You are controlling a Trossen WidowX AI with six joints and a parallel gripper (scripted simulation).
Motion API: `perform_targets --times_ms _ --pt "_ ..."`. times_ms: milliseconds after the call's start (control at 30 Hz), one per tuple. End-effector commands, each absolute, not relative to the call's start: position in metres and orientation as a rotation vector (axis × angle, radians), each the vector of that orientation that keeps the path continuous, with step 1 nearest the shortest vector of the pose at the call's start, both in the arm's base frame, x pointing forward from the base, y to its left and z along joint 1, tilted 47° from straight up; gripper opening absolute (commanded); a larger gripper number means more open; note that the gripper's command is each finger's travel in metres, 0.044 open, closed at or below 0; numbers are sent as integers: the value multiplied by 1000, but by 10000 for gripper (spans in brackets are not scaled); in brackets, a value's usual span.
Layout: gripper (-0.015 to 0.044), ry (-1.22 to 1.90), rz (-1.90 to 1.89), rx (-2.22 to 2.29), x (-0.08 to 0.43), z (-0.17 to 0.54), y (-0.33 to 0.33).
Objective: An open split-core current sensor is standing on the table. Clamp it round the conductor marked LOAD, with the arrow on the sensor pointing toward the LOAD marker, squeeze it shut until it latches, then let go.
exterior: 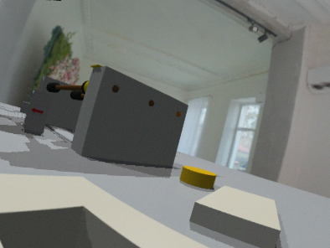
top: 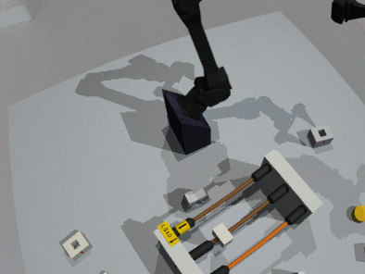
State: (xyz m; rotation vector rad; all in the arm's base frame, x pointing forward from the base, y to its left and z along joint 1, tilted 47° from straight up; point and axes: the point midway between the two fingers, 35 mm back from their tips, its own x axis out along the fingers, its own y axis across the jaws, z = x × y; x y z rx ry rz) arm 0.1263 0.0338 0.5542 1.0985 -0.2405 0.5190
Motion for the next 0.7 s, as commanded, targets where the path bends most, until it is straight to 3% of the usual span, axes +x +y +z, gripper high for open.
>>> perform_targets --times_ms 0,333,667 --pt "440 -294 442 858 148 533 69" --pt "440 -272 230 374 236 453 86" --pt "440 -92 30 52 309 345 19"
